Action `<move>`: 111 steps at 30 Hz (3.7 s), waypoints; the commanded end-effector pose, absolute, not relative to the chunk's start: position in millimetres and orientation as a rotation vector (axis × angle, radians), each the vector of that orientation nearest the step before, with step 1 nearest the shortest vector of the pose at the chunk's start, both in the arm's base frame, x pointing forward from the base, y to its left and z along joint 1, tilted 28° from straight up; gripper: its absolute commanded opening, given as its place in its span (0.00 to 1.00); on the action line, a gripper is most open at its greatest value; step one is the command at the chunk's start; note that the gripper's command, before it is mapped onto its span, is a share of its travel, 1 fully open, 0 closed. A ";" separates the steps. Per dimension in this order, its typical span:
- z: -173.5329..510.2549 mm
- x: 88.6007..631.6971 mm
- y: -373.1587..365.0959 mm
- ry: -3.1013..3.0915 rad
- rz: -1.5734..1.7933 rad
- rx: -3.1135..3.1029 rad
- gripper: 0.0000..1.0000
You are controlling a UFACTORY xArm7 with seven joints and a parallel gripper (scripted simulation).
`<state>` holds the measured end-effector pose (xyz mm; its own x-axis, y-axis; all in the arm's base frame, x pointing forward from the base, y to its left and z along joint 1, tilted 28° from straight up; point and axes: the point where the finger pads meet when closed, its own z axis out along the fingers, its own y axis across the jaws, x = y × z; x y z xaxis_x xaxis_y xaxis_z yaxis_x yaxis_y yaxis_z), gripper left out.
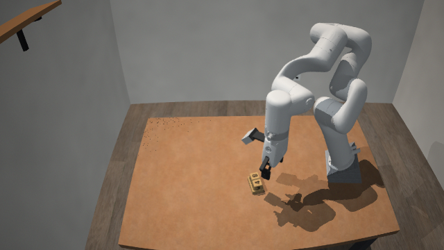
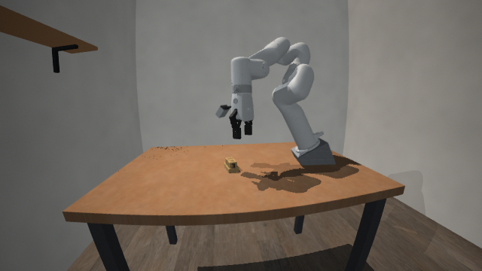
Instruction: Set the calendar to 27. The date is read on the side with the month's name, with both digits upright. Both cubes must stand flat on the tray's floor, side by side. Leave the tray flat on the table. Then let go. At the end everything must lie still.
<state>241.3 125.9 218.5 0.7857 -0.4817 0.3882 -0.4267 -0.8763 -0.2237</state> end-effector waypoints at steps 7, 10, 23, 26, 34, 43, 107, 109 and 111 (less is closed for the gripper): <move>211.8 229.0 134.0 1.116 -0.639 -2.663 1.00; 207.4 224.1 136.5 1.279 -0.615 -2.563 1.00; 195.0 213.4 140.5 1.670 -0.548 -2.263 1.00; 191.8 211.3 140.9 1.759 -0.531 -2.180 1.00; 183.4 206.7 141.2 1.968 -0.485 -1.954 1.00; 174.8 203.4 140.2 2.155 -0.438 -1.703 1.00; 104.3 234.3 136.5 2.292 -0.396 -1.475 1.00; 104.3 234.3 136.5 2.292 -0.396 -1.475 1.00; 104.3 234.3 136.5 2.292 -0.396 -1.475 1.00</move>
<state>233.9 135.5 103.6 -0.3748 -0.9125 -0.1640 -0.8043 0.4081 -0.4320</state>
